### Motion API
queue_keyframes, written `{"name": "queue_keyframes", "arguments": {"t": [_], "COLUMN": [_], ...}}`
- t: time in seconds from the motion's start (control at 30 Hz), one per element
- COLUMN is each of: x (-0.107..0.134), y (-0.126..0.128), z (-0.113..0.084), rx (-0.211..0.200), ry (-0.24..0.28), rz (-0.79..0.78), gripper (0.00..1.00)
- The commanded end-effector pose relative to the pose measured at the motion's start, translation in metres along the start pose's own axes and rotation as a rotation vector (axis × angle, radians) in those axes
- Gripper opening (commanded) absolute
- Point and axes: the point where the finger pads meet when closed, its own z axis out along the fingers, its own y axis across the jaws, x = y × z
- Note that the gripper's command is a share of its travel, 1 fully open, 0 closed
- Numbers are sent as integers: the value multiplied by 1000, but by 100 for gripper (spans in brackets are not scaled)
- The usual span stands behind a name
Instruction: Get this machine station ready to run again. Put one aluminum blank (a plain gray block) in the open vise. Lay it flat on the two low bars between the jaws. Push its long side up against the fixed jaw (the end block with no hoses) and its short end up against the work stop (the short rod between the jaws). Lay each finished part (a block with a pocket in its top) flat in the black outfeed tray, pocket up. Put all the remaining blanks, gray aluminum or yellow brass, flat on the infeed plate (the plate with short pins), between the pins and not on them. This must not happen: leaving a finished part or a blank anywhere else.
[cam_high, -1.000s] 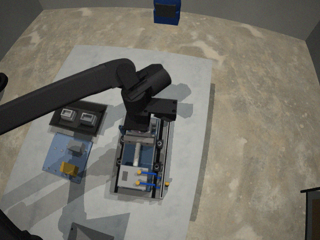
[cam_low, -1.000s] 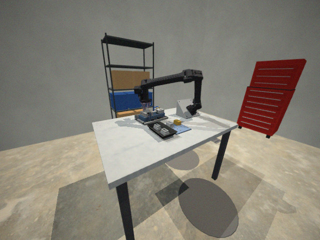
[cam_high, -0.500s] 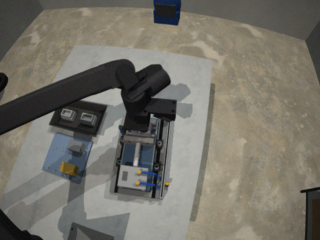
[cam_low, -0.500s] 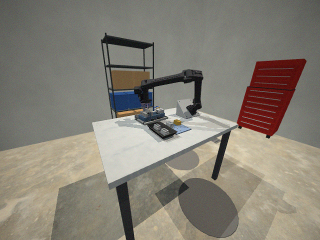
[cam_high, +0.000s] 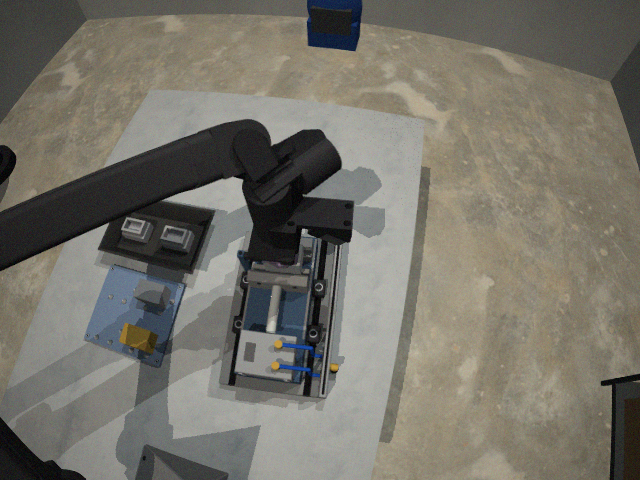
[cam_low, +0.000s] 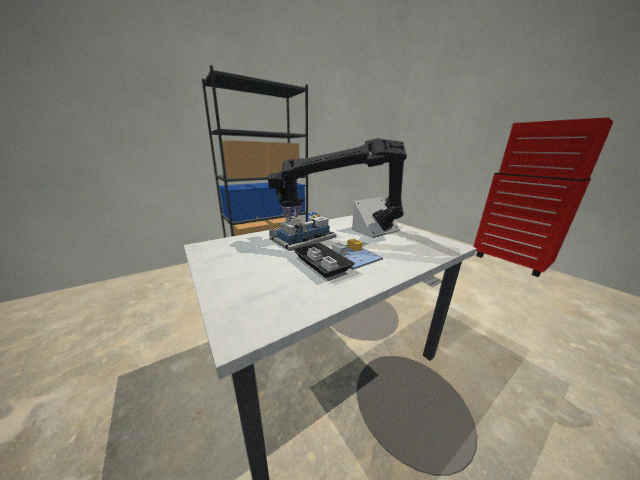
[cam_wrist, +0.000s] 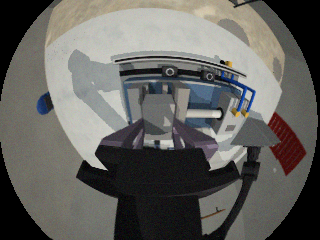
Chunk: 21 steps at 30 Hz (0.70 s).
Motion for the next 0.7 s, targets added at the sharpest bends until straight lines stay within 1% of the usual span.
{"name": "queue_keyframes", "arguments": {"t": [0.0, 0.67], "x": [0, -2], "y": [9, 12], "z": [1, -4], "rx": [-8, -19], "ry": [-7, -13], "rz": [-13, -14], "gripper": [0, 0]}}
